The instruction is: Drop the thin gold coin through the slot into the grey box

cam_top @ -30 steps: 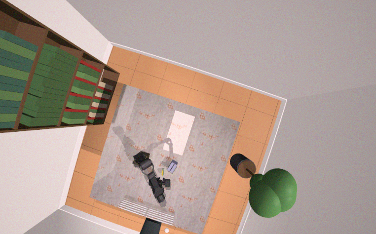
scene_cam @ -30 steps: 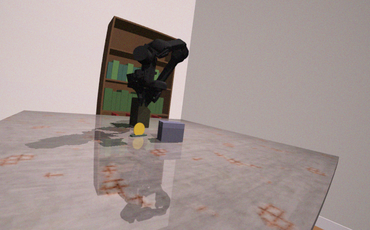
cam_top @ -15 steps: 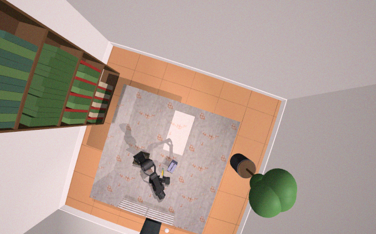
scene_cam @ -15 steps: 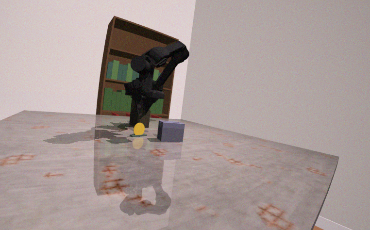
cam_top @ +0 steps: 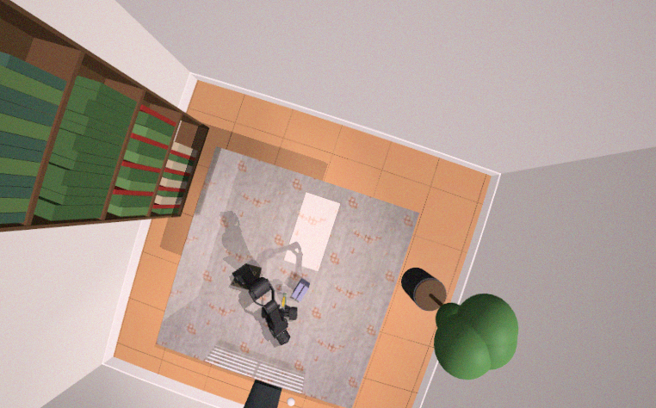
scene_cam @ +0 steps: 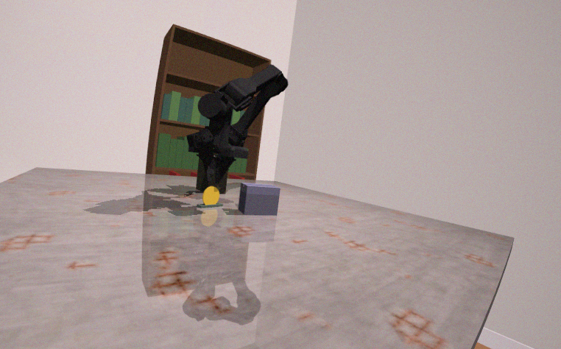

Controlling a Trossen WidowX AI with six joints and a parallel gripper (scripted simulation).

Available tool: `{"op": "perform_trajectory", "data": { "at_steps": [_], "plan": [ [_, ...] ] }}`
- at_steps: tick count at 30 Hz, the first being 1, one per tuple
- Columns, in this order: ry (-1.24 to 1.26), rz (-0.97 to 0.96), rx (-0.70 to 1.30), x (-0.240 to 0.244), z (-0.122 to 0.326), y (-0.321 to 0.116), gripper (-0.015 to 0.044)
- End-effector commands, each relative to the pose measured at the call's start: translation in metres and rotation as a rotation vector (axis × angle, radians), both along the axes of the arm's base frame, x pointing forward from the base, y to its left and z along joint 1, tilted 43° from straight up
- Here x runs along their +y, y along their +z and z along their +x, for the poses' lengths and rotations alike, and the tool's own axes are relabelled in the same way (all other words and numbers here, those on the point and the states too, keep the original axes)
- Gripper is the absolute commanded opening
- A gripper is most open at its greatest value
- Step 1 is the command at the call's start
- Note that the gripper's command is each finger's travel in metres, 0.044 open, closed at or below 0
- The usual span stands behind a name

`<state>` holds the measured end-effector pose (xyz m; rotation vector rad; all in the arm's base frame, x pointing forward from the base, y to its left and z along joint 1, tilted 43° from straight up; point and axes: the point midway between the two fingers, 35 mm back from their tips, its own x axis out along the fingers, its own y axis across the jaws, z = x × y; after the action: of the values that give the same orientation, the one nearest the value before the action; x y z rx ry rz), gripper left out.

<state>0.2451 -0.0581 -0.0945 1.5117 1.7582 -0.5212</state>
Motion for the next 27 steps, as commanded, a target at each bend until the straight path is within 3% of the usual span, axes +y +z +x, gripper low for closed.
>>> {"op": "perform_trajectory", "data": {
  "at_steps": [1, 27],
  "plan": [
    [-0.003, 0.012, 0.015, 0.008, -0.004, -0.007, 0.0161],
    [-0.003, 0.014, 0.015, 0.036, -0.006, -0.038, 0.0161]
  ]
}}
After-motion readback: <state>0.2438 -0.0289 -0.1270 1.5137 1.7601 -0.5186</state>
